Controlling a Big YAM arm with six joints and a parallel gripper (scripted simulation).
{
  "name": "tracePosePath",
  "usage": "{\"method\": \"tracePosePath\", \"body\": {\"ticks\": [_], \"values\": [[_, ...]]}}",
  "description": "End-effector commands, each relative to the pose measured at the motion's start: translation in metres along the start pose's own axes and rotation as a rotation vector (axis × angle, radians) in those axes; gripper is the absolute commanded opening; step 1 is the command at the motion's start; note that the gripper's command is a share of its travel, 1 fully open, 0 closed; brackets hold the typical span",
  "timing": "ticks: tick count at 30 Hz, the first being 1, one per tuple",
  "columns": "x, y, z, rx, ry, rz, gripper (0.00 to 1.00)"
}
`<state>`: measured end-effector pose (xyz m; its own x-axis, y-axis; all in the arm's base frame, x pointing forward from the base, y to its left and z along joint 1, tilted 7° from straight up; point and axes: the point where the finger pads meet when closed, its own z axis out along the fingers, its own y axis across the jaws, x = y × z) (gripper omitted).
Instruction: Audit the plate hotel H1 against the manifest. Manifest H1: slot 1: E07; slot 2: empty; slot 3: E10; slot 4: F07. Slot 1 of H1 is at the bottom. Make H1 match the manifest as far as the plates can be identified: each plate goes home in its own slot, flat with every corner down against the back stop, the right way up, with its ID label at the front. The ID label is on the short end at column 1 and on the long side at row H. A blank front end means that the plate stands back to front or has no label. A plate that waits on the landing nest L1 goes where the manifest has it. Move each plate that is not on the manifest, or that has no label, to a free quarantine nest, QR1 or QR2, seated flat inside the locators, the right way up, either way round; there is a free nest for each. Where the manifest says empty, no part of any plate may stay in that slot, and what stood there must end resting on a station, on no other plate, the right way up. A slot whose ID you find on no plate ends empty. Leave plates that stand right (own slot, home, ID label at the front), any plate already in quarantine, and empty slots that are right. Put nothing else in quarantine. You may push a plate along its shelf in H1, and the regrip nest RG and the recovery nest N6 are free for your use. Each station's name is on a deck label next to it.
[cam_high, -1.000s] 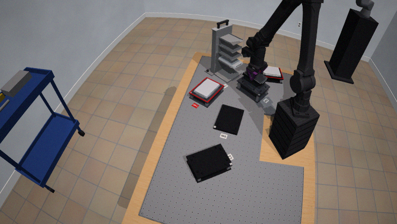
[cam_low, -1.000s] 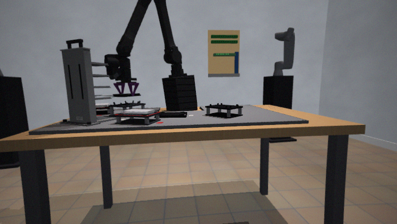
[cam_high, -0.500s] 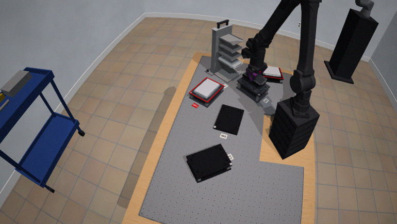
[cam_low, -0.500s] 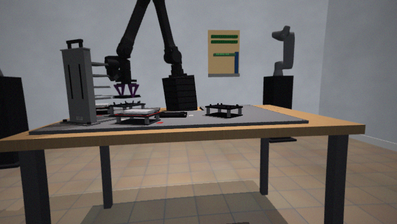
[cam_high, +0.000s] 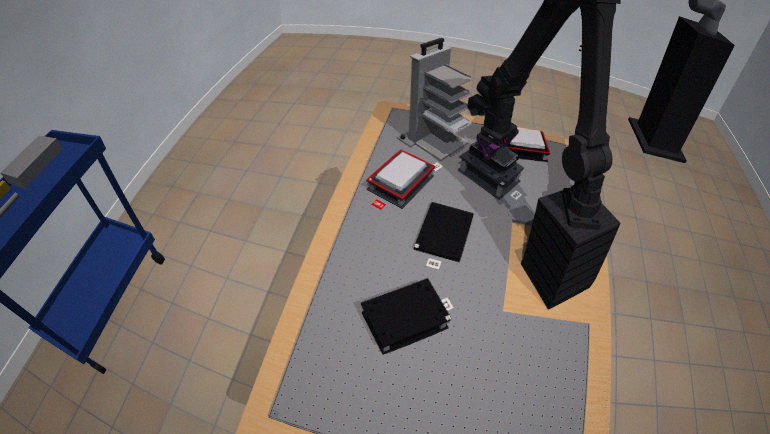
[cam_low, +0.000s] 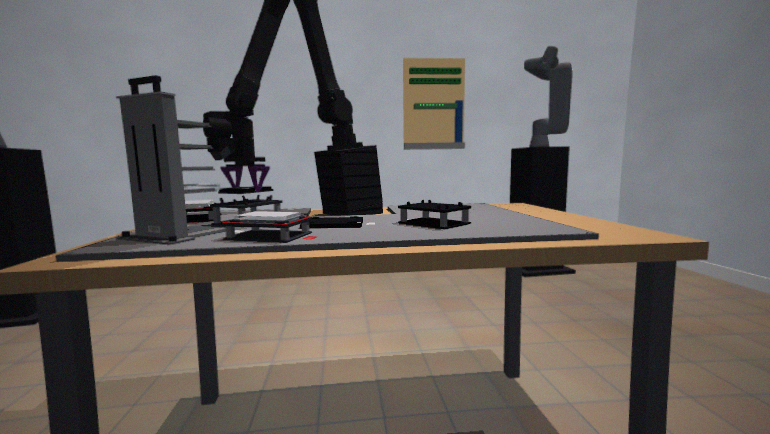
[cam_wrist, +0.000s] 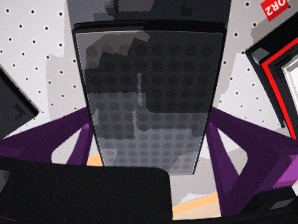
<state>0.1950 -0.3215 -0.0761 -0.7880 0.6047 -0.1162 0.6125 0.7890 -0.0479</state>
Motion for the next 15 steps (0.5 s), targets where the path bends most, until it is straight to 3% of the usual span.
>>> {"method": "tracePosePath", "body": {"ticks": [1,11,12,15], "values": [[-0.0042,-0.0028,0.0031,0.002,-0.014,-0.003,0.86],[-0.0069,-0.0038,0.0078,0.004,-0.018,-0.003,0.86],[-0.0119,-0.0057,0.0022,0.011,-0.036,-0.003,0.86],[-0.0088,-0.0045,0.01,0.005,-0.021,-0.003,0.86]]}}
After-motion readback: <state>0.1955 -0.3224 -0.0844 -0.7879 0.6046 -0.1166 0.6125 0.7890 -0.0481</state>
